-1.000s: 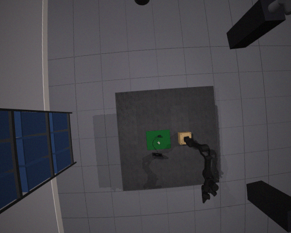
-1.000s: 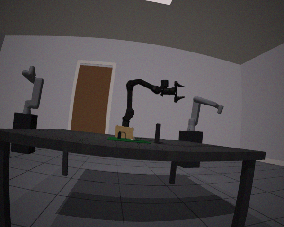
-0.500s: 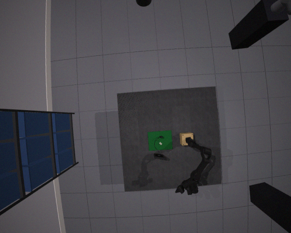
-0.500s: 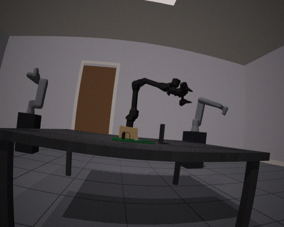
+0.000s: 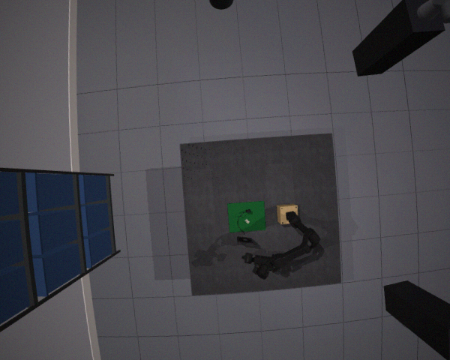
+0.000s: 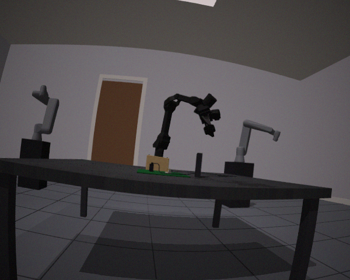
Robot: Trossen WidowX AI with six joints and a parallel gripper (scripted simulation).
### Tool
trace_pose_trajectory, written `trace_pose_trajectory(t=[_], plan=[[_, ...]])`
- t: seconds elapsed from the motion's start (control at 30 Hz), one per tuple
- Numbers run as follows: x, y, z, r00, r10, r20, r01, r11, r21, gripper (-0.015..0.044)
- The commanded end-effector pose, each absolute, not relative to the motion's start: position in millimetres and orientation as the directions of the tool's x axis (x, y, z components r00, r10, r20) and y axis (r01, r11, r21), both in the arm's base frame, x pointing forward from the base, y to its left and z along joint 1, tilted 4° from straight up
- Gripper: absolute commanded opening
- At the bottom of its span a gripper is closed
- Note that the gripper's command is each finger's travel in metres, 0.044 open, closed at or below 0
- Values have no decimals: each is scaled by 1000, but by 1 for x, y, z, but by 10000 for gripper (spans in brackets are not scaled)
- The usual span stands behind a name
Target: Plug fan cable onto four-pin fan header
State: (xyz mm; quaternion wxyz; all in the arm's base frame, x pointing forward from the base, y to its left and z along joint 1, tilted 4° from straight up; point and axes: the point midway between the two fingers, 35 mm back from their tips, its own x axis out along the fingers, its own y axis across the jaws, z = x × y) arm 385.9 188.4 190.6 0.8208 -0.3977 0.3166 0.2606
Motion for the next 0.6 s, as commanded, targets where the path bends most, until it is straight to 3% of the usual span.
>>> trace_pose_trajectory(t=[0.0, 0.27, 0.47, 0.57], plan=[[396, 126, 167, 565, 72, -822, -636, 673, -378, 440], [373, 1, 125, 265, -34, -964, -393, 909, -141, 440], [325, -79, 105, 12, 36, -999, -54, 998, 35, 440], [318, -86, 104, -13, 52, -999, -10, 999, 52, 440]])
